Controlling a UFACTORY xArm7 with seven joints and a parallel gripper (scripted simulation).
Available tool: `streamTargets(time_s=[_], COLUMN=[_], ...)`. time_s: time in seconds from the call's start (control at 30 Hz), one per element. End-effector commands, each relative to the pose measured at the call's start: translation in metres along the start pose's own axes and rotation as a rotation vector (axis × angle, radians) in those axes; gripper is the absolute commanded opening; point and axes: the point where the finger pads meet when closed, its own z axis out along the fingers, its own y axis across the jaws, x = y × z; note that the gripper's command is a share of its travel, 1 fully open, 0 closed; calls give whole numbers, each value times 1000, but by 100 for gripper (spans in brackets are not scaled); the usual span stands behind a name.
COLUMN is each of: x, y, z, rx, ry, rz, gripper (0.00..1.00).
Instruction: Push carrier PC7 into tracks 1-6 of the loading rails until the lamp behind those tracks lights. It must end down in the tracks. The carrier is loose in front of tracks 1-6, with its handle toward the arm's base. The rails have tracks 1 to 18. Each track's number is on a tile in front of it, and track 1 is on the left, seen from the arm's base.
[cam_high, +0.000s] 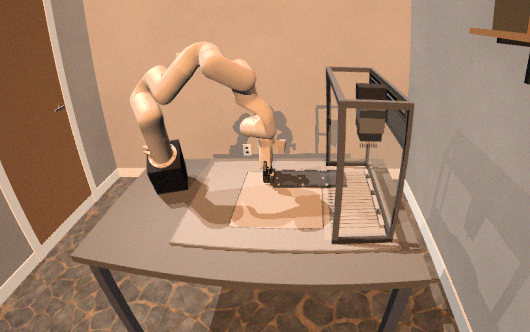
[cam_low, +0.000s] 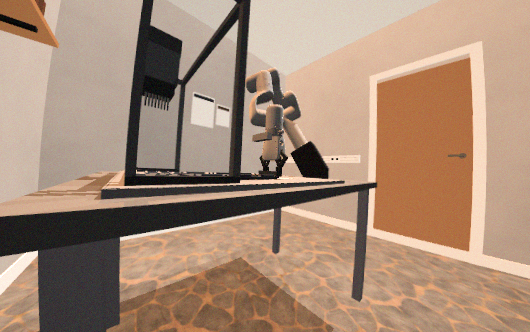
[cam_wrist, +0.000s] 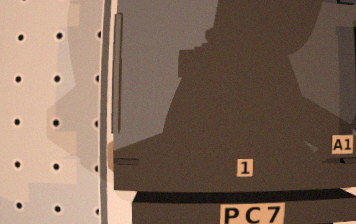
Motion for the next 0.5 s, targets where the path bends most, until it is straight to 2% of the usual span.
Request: streamTargets(time_s=[0.0, 0.47], x=[4, 16], y=[-2, -2], z=[-1, -2], rx=[3, 3], ry=[3, 3], rz=[0, 0], gripper=[82, 82])
